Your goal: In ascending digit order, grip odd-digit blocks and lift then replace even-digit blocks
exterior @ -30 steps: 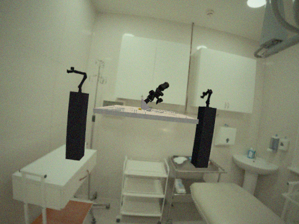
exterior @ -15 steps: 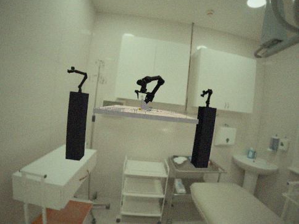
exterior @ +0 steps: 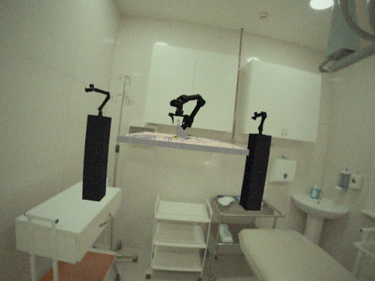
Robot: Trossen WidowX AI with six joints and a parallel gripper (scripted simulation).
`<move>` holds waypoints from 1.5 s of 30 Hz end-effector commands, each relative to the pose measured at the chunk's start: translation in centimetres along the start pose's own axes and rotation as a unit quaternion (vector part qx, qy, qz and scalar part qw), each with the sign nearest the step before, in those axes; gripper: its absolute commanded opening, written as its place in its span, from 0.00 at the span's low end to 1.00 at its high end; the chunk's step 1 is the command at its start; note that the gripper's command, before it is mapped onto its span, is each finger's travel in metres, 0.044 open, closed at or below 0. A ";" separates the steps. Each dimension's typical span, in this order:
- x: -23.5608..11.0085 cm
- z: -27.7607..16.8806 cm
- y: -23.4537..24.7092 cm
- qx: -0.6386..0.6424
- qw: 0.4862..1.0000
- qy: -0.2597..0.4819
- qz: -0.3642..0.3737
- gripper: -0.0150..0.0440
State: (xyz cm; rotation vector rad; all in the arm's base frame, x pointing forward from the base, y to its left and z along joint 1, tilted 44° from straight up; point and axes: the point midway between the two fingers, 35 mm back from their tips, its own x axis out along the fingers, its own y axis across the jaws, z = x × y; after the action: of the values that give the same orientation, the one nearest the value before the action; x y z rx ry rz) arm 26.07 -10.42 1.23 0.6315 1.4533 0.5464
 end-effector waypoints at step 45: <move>-0.4 6.2 8.4 -0.003 1.000 -0.003 0.003 0.93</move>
State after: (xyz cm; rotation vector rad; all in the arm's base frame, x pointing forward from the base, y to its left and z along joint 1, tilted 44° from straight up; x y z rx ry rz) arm 29.93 -4.25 7.88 0.6300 1.4481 0.5541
